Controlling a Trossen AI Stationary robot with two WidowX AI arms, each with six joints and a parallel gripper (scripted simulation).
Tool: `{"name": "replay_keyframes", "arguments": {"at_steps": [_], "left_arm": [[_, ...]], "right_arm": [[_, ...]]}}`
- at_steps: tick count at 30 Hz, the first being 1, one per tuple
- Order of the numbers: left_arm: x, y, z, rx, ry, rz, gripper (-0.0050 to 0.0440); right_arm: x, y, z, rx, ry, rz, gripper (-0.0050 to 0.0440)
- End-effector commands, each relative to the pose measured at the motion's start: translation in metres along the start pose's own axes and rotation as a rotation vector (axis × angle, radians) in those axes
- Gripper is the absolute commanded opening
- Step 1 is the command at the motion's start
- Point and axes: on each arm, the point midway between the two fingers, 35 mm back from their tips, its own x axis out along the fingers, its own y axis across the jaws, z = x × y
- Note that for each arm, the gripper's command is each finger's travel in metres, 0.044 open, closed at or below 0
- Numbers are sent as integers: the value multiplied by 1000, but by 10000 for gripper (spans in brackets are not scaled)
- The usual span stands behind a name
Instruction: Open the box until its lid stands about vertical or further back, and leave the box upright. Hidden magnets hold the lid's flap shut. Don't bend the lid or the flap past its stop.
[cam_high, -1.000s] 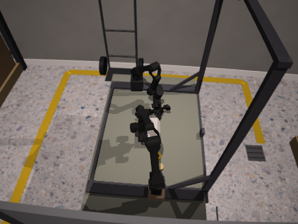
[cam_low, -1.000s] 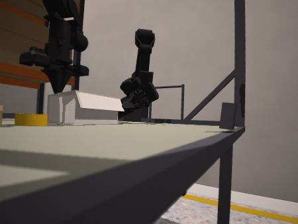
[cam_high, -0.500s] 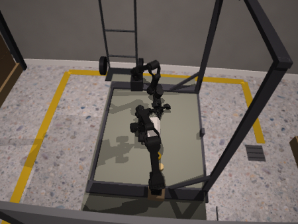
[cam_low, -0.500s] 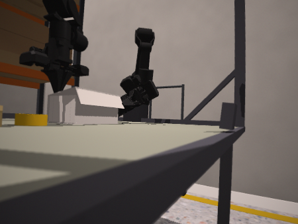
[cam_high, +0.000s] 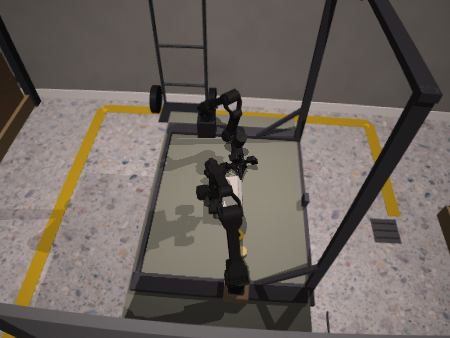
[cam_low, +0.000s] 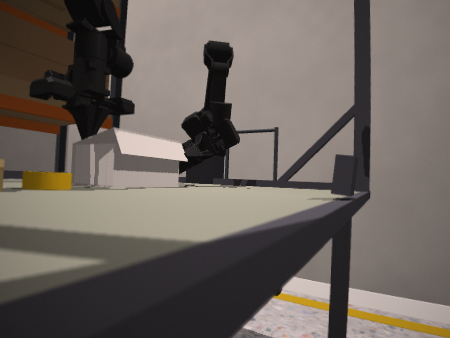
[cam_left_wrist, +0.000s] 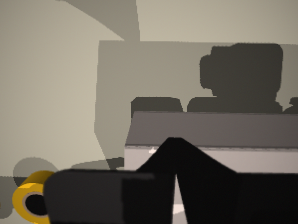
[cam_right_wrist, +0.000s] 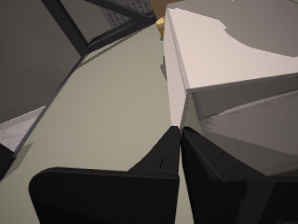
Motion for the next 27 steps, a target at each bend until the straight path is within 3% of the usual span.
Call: {"name": "replay_keyframes", "arguments": {"at_steps": [1, 16, 27], "left_arm": [[5, 0, 0, -1, 1, 8, -50], [5, 0, 0, -1, 1, 8, -50], [5, 0, 0, -1, 1, 8, -50]], "right_arm": [[-3, 12, 13, 17, -20, 26, 6], [0, 8, 4, 10, -11, 20, 6], [-4, 13, 18, 17, -19, 27, 6]]}}
